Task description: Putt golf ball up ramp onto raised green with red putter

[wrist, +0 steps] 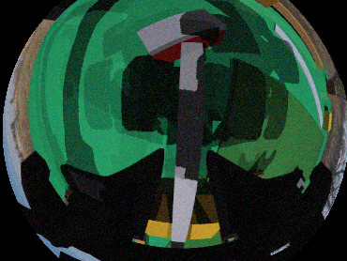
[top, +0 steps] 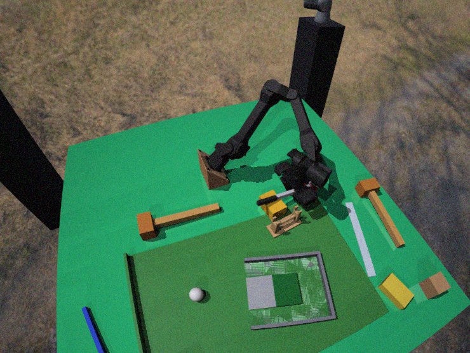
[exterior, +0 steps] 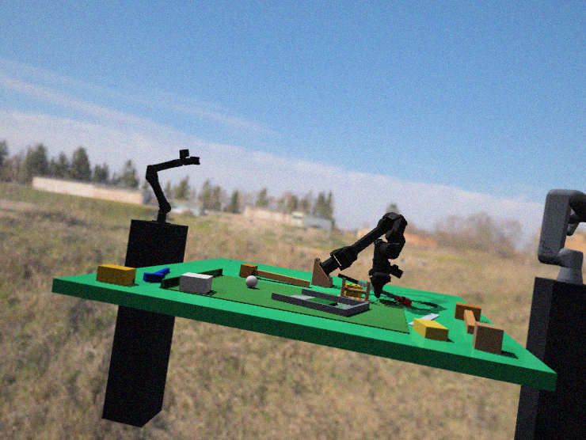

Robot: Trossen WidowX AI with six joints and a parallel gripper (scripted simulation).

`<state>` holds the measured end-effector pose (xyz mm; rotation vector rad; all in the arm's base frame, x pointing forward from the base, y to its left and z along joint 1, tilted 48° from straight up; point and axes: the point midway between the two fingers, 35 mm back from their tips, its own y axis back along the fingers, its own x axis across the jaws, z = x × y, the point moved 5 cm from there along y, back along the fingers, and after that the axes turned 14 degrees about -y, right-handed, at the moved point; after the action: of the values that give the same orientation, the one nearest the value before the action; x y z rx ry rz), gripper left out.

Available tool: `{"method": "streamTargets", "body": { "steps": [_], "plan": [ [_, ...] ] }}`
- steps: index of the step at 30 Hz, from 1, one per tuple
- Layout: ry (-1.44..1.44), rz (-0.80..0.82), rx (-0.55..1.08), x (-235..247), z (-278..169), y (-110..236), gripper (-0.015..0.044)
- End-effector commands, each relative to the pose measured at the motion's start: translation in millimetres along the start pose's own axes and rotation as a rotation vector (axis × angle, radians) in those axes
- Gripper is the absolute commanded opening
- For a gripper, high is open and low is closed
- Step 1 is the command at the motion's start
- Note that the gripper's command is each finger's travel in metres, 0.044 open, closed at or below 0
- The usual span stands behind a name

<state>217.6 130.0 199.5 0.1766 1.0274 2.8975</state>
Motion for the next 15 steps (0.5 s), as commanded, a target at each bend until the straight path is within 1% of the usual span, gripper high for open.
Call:
{"method": "streamTargets", "body": {
  "steps": [1, 2, 9, 15],
  "plan": [
    [0.002, 0.0, 0.0, 0, 0, 0, 0.0072],
    [0.002, 0.0, 0.0, 0, 0, 0, 0.0046],
    [0.002, 0.0, 0.0, 0, 0, 0, 0.0],
    [0.003, -0.001, 0.01, -3, 0, 16, 0.0]
  ]
}}
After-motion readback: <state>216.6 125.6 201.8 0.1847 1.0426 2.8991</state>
